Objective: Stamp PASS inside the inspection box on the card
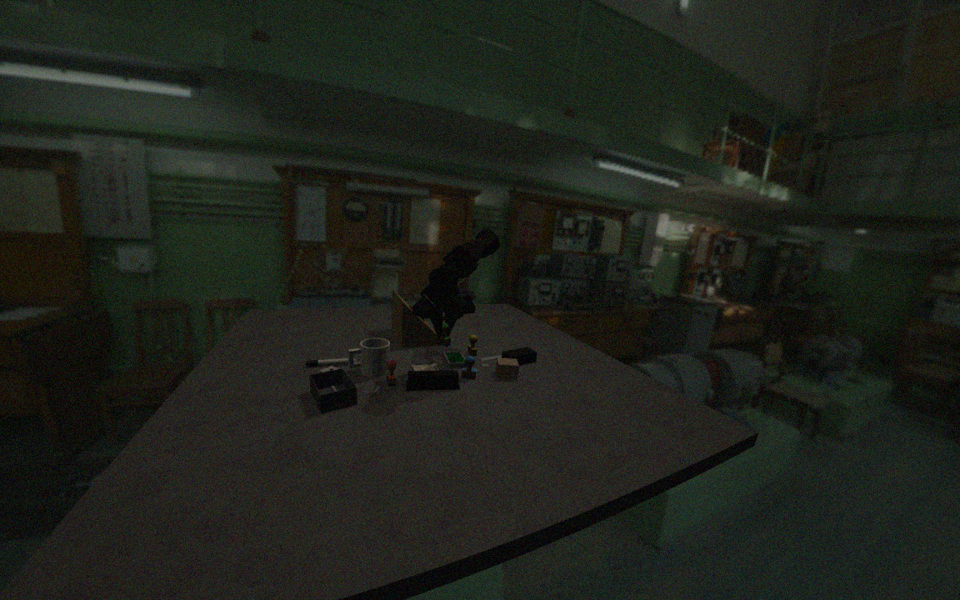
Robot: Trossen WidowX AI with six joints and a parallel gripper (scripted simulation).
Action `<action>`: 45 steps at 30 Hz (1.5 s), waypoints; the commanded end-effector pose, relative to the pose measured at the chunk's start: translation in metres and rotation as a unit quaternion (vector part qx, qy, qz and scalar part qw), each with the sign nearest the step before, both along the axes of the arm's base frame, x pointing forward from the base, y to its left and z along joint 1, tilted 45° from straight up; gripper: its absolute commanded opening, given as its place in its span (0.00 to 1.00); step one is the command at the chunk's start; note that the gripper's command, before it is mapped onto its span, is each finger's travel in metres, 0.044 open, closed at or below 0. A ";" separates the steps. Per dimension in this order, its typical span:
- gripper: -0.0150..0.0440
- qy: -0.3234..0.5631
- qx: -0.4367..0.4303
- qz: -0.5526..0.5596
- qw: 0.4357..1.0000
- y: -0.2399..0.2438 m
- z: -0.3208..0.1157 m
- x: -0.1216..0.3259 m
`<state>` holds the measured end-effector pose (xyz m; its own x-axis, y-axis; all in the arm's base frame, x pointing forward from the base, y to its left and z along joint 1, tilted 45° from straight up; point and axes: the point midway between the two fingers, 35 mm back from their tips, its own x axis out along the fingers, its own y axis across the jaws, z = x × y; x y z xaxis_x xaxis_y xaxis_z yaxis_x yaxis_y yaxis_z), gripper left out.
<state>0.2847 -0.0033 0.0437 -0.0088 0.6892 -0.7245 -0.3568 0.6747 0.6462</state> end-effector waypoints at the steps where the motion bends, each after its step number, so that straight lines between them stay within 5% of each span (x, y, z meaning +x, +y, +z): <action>1: 0.25 0.056 -0.003 -0.052 0.997 -0.012 -0.015 0.007; 9: 0.25 0.143 -0.005 -0.141 0.980 -0.034 -0.039 0.016; 45: 0.25 0.144 -0.007 -0.145 0.979 -0.020 -0.055 0.017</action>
